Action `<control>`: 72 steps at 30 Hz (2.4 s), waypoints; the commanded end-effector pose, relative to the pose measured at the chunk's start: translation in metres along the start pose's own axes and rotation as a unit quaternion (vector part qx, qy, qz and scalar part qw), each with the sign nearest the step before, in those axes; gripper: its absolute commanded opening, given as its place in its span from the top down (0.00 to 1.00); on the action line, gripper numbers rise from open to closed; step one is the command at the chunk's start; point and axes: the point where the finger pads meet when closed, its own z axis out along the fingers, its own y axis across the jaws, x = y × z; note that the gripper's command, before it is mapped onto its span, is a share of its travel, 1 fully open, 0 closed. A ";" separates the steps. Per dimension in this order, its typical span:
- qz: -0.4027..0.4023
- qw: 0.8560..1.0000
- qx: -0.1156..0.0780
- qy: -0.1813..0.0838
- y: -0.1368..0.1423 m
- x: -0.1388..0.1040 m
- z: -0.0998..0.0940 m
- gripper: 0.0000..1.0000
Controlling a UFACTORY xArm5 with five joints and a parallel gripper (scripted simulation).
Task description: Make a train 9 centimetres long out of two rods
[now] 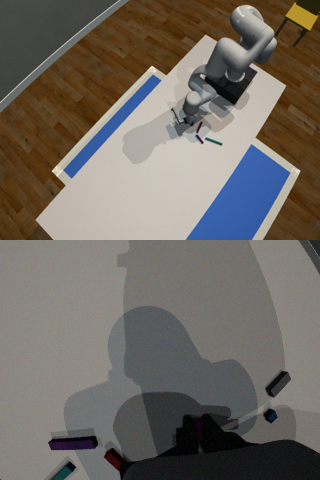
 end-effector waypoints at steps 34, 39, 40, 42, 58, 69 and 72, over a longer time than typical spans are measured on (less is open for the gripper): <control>0.000 1.000 0.001 0.001 0.000 0.001 -0.003 0.76; 0.000 1.000 0.001 0.001 0.000 0.001 -0.008 0.76; 0.000 1.000 0.001 0.001 0.000 0.001 -0.011 0.76; 0.000 1.000 0.001 0.001 0.000 0.001 -0.019 0.76; 0.000 1.000 0.001 0.001 0.000 0.001 -0.085 0.76; 0.000 1.000 0.001 0.001 0.000 0.001 -0.091 0.00; 0.000 1.000 0.001 0.001 0.000 0.001 -0.091 0.00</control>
